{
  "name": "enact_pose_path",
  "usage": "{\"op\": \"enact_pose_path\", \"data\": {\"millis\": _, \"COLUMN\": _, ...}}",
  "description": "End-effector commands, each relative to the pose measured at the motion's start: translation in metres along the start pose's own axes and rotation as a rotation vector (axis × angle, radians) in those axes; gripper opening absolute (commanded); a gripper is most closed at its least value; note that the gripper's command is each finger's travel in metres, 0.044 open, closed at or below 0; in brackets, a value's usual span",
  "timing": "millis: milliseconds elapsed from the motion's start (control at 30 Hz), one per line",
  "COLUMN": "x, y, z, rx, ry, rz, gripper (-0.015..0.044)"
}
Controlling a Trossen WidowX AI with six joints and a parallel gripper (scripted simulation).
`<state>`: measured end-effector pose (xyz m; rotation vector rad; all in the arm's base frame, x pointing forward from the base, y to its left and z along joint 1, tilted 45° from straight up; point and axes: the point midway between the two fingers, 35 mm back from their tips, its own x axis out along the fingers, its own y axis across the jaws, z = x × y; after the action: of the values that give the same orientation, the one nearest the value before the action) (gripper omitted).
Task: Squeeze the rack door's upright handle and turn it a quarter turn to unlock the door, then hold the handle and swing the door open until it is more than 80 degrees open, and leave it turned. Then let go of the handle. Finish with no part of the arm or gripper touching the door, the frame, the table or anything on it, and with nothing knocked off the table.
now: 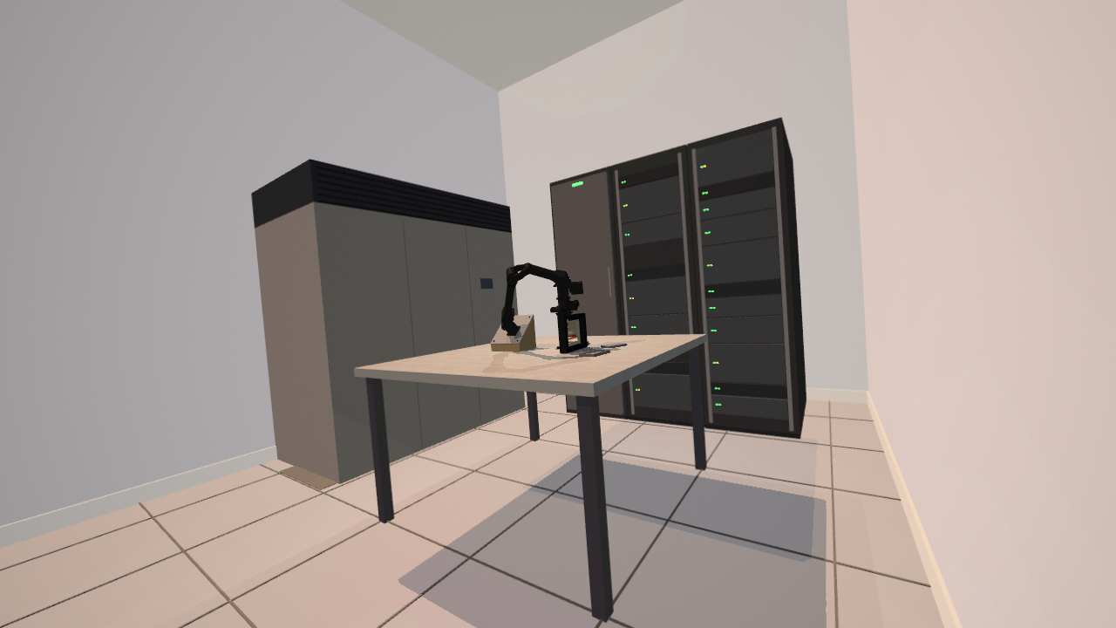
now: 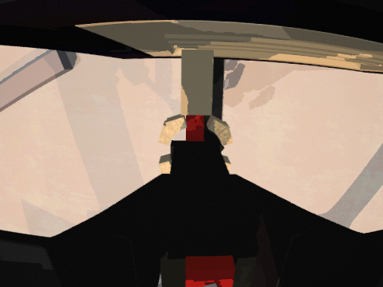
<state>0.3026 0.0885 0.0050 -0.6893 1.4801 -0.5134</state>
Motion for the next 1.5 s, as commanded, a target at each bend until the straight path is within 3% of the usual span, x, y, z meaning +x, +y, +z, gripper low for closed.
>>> {"op": "enact_pose_path", "data": {"millis": 0, "x": -0.0003, "y": 0.0, "z": 0.0007, "rx": -0.003, "ry": -0.004, "rz": 0.0, "gripper": 0.0011}}
{"op": "enact_pose_path", "data": {"millis": 133, "x": -0.0003, "y": 0.0, "z": 0.0007, "rx": -0.076, "ry": -0.004, "rz": 0.0, "gripper": 0.0011}}
{"op": "enact_pose_path", "data": {"millis": 1333, "x": -0.0003, "y": 0.0, "z": 0.0007, "rx": -1.85, "ry": -0.003, "rz": -0.004, "gripper": 0.0011}}
{"op": "enact_pose_path", "data": {"millis": 1467, "x": -0.0003, "y": 0.0, "z": 0.0007, "rx": -1.923, "ry": -0.003, "rz": -0.004, "gripper": 0.0011}}
